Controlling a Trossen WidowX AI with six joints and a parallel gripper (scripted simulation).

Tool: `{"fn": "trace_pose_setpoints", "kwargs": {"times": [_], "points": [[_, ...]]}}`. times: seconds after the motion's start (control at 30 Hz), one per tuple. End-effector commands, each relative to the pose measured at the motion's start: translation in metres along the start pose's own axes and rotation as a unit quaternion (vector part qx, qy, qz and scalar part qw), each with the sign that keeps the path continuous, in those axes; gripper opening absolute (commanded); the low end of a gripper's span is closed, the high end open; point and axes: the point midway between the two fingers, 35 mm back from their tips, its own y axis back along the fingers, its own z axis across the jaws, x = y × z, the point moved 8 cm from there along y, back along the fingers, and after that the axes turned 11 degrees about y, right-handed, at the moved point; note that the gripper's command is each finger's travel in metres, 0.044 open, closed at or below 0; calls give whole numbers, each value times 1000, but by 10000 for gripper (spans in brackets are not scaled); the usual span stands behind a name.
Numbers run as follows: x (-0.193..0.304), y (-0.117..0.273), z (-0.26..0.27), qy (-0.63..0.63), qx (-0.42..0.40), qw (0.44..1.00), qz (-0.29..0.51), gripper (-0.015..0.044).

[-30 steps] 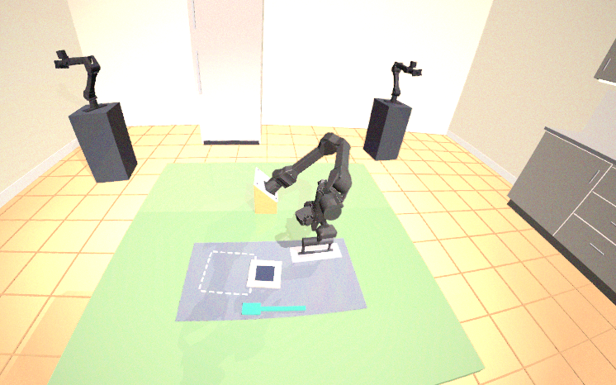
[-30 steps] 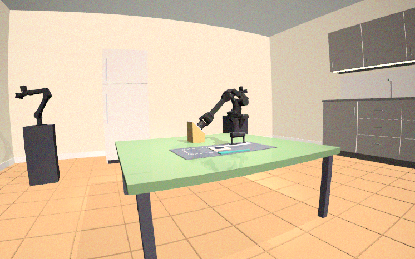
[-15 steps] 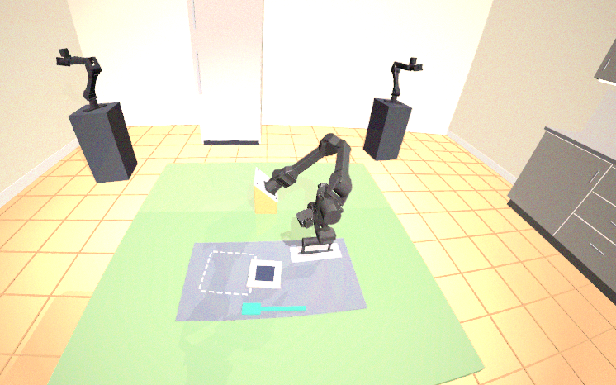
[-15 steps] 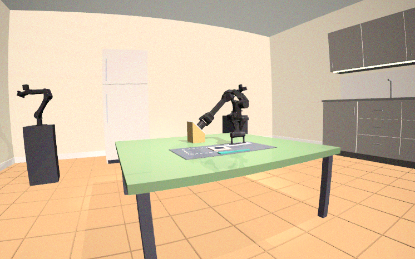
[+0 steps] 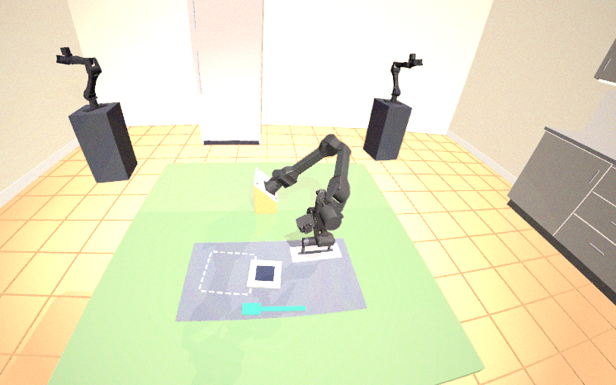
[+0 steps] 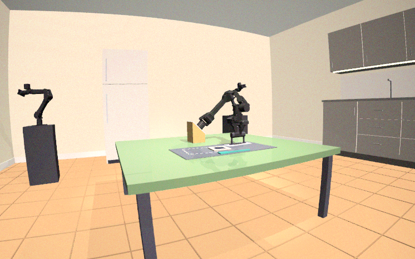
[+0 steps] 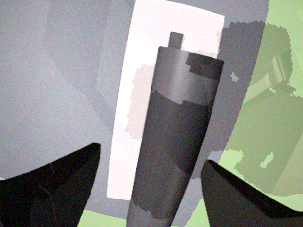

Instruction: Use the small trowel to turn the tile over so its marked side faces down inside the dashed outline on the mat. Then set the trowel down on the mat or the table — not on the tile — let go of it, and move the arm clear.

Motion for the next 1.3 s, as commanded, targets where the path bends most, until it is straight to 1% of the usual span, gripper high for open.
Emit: {"fn": "trace_pose_setpoints", "kwargs": {"times": [0.0,0.2,0.9,1.13,1.27], "points": [[0,-6,-1,-3,2,1000,0,270],[0,-14,-1,-3,3,1000,1,270],[0,-14,-1,-3,3,1000,1,130],[0,-14,-1,-5,3,1000,1,130],[0,-14,-1,-55,3,998,1,130]]}}
